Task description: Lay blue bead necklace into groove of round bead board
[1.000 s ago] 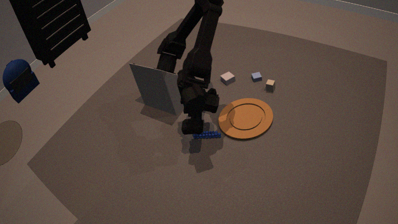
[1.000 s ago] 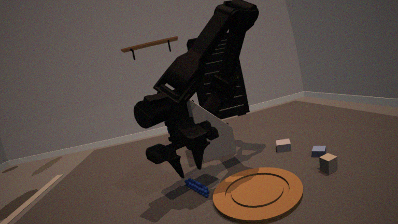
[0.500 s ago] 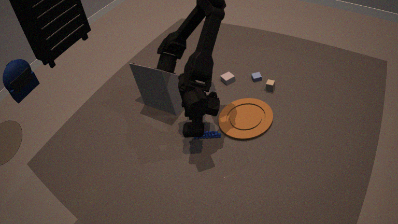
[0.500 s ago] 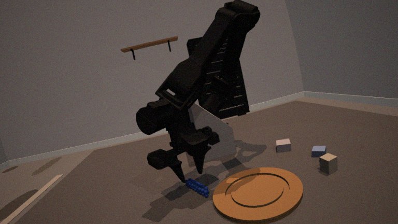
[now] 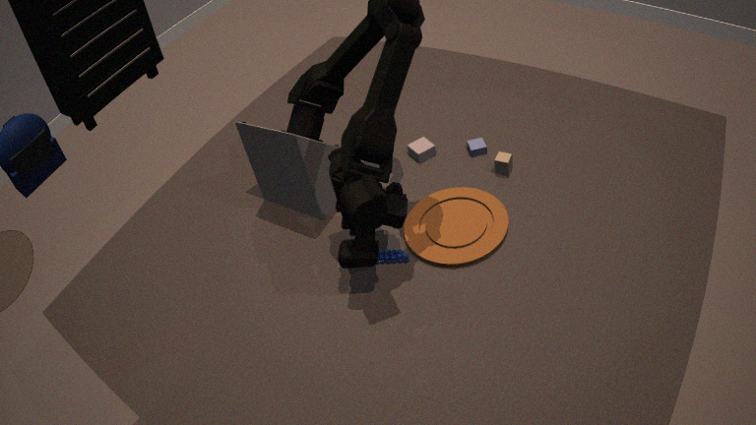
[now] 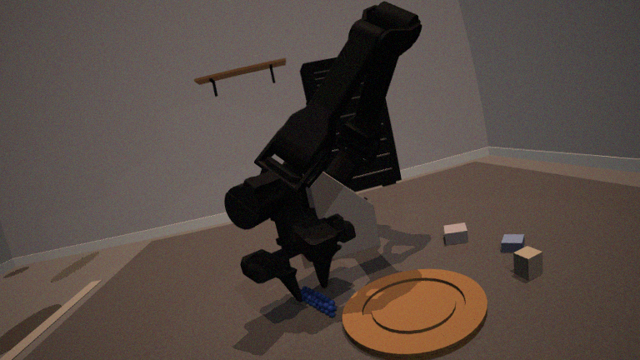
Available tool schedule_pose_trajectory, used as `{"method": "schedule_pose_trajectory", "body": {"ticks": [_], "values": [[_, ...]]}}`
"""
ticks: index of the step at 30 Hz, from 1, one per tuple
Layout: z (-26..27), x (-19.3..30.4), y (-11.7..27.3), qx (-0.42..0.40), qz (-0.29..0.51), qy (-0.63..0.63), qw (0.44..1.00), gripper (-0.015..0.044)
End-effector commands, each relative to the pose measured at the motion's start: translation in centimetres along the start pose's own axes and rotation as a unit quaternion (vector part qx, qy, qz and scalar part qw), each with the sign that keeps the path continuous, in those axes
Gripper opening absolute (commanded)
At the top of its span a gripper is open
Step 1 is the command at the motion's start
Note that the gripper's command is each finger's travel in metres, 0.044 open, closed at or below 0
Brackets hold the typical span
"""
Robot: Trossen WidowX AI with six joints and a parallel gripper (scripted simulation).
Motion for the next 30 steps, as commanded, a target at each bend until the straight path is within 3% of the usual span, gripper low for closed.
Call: {"method": "schedule_pose_trajectory", "body": {"ticks": [1,6,30], "values": [[-0.03,-0.01,0.05,0.0,0.0,0.0,1.0,0.0119],[-0.03,-0.01,0.05,0.0,0.0,0.0,1.0,0.0],[-0.03,-0.01,0.05,0.0,0.0,0.0,1.0,0.0]]}}
Point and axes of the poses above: the point midway between the two fingers, 35 mm back from their tips, its own y axis back along the fingers, its own z axis across the jaws, x = y × z, the point moved 1 cm from there along y, back along the fingers, and after that the axes turned 7 degrees about y, right-handed, at the moved point
